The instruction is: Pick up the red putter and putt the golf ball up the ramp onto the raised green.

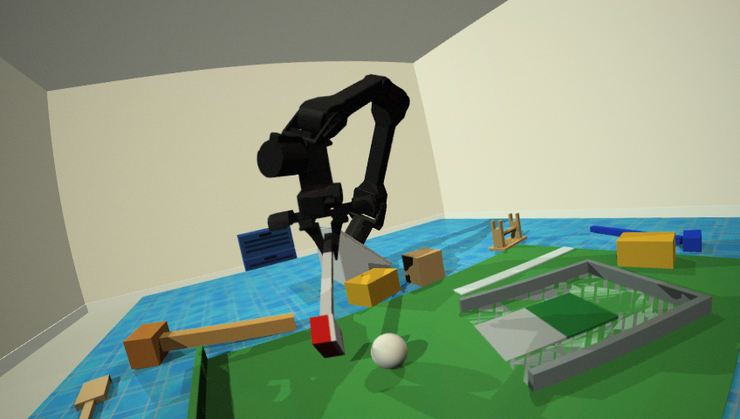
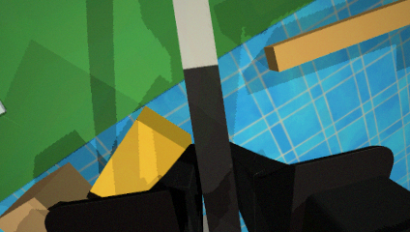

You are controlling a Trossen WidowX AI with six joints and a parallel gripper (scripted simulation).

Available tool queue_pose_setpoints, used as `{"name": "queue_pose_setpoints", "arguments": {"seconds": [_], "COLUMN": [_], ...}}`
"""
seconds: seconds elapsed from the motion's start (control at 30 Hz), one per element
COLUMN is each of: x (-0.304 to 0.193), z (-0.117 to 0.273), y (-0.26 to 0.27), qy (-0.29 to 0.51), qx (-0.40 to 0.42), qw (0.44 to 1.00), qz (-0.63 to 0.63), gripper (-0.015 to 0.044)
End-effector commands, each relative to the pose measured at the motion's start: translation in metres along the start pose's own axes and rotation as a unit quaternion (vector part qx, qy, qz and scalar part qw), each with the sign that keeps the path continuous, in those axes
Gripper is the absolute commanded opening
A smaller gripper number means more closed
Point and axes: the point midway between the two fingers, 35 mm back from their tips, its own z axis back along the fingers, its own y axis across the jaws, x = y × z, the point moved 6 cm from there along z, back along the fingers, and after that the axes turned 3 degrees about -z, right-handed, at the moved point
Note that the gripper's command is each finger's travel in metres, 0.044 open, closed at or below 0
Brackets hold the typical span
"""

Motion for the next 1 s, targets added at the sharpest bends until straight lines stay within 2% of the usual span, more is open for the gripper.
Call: {"name": "queue_pose_setpoints", "arguments": {"seconds": [0.0,0.37,0.7,0.97], "x": [0.000,0.000,0.000,0.001], "z": [-0.007,-0.023,-0.020,-0.023], "y": [0.000,0.000,0.000,-0.026], "qy": [-0.002,-0.002,0.001,-0.002], "qx": [0.002,0.003,0.000,0.002], "qw": [1.000,1.000,1.000,1.000], "qz": [-0.002,-0.001,0.000,-0.001], "gripper": [0.0000,0.0000,0.0000,0.0000]}}
